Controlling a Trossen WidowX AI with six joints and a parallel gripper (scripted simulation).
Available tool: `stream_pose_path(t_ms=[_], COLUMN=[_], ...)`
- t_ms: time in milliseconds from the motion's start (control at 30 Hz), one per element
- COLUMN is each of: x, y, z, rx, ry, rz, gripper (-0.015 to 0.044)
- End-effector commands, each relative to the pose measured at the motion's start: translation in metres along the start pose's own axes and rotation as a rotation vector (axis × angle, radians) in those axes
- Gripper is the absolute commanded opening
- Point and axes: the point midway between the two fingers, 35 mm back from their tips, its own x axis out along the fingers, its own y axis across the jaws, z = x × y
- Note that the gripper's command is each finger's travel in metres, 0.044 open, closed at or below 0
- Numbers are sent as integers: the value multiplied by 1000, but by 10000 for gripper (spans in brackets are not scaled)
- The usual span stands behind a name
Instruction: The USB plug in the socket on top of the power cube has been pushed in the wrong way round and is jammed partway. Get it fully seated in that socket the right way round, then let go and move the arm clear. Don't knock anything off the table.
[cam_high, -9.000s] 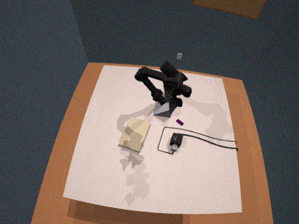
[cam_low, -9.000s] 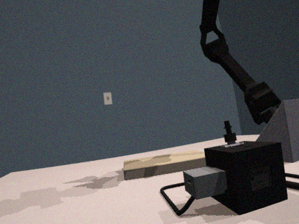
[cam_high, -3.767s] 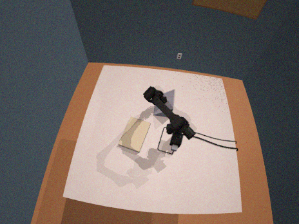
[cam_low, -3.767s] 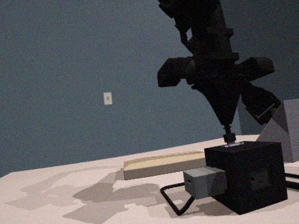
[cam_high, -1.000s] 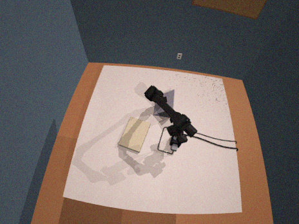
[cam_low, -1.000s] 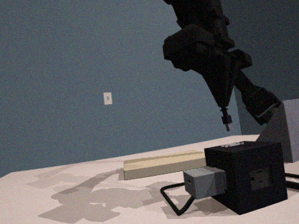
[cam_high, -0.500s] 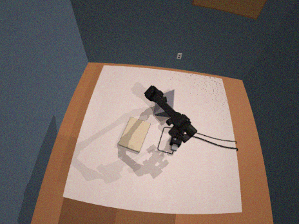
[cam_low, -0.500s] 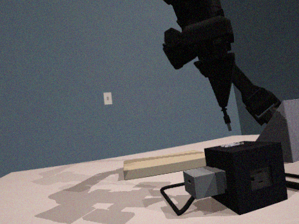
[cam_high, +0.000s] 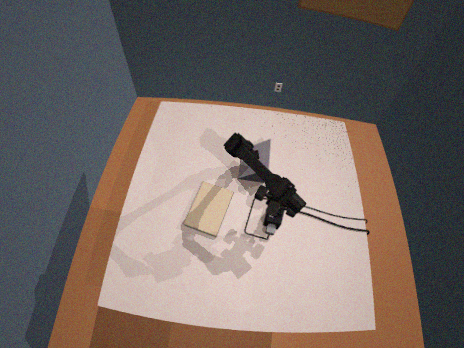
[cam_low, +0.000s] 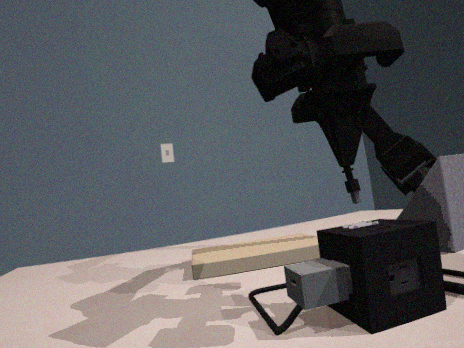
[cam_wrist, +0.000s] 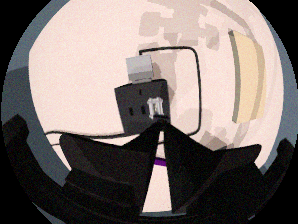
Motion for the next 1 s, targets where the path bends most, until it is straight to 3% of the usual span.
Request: stream_pose_path(t_ms=[0,967], x=[1,1], y=[0,0], z=[0,0], rx=[-106,-865], ry=[1,1], rz=[0,0], gripper=[0,0])
